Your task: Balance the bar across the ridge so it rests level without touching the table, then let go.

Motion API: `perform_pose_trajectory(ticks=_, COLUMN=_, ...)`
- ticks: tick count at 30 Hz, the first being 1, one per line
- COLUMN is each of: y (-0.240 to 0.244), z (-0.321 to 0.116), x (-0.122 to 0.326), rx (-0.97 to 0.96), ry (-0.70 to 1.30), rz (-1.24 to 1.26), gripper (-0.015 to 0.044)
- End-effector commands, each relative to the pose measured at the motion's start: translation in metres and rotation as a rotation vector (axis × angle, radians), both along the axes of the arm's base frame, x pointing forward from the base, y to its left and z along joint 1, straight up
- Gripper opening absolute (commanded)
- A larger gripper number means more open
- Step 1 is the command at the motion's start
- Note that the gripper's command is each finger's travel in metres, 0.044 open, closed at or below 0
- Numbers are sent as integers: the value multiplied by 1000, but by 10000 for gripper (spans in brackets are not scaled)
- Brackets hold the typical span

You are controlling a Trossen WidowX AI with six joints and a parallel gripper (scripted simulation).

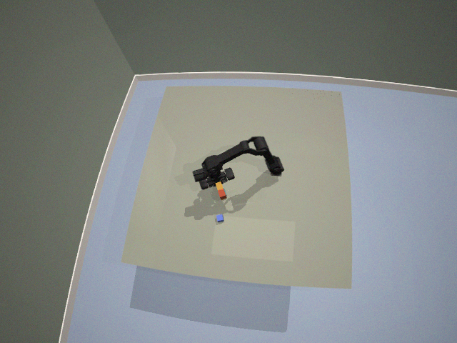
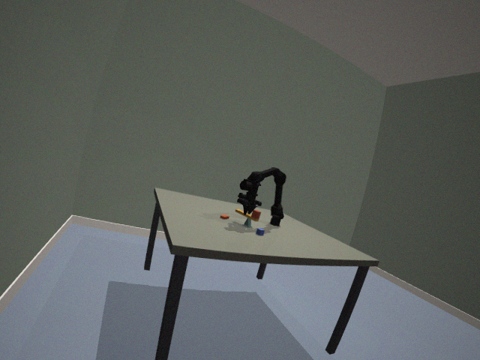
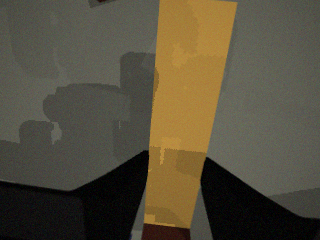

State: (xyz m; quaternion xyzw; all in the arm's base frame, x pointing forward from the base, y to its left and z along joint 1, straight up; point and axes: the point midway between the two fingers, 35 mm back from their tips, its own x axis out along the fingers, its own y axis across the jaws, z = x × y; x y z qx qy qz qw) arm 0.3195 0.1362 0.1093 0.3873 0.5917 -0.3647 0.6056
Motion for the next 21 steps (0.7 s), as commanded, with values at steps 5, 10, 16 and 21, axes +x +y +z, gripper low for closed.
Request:
perform_pose_trajectory(ticks=5, y=-1, z=-4, x=-1, rx=-4, ry=5, rz=-1, gripper=0)
perform_pose_trajectory(ticks=10, y=-1, z=-4, x=-1, rx=-4, ry=5, rz=-1, gripper=0)
perform_pose_trajectory(ticks=16, y=-1, z=-5, x=-1, rx=-4, ry=5, rz=-1, gripper=0)
perform_pose_trajectory(ticks=21, y=-1, z=-5, x=-1, rx=-4, ry=5, rz=-1, gripper=0)
